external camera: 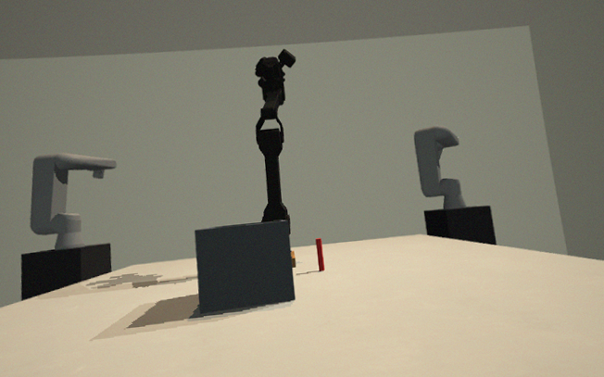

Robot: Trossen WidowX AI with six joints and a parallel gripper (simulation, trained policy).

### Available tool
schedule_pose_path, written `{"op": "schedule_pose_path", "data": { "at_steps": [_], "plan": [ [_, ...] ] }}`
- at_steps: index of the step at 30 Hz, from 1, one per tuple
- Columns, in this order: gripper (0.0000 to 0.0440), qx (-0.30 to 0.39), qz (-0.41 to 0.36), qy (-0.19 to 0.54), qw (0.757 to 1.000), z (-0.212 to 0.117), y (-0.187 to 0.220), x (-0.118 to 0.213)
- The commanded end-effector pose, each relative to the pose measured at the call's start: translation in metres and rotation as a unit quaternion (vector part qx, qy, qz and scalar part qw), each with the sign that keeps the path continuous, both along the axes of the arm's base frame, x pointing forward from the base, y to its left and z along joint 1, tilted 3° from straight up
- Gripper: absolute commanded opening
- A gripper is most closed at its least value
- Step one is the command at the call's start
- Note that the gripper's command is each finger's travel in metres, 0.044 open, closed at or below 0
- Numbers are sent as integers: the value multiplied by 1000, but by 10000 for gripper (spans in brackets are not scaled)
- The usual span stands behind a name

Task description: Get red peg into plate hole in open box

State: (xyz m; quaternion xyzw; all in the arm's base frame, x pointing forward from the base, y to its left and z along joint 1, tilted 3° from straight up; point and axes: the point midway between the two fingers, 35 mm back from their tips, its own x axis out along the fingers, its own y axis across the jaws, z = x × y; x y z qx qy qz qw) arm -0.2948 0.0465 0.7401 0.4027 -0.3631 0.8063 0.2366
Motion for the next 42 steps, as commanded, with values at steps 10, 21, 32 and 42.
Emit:
{"op": "schedule_pose_path", "data": {
  "at_steps": [10, 21, 32, 42],
  "plan": [
    [440, -122, -33, -106, 986, -56, 92, -20],
    [440, -296, -91, -152, 939, -126, 197, 6],
    [440, -462, -154, -129, 864, -195, 278, 68],
    [440, -591, -207, -65, 776, -255, 325, 140]
  ]
}}
